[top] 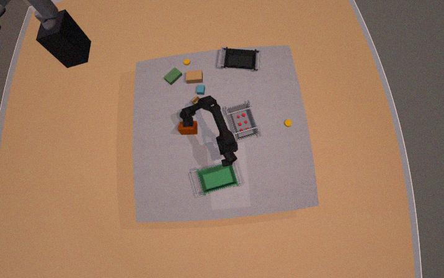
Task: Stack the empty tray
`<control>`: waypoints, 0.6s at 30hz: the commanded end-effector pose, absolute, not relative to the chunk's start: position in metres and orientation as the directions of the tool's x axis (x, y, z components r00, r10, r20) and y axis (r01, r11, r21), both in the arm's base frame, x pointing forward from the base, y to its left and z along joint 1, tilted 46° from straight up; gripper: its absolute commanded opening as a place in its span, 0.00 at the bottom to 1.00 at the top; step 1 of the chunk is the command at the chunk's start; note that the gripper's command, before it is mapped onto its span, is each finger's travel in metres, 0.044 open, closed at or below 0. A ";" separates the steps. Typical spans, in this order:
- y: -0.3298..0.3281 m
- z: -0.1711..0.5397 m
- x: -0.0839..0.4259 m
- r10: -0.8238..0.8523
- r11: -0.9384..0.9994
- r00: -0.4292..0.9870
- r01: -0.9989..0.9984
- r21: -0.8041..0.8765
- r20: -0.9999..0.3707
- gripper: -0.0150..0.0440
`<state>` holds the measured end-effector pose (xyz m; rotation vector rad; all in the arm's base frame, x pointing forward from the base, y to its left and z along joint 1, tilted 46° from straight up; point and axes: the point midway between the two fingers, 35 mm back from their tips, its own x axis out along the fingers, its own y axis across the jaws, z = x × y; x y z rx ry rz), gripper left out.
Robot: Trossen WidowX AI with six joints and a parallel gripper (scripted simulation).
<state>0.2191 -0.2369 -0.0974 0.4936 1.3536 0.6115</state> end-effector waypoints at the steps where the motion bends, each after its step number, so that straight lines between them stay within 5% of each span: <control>1: -0.252 -0.145 0.170 0.673 0.738 0.102 -0.155 0.656 -0.733 1.00; 18: -0.241 -0.186 0.145 0.685 0.726 0.104 -0.175 0.664 -0.721 1.00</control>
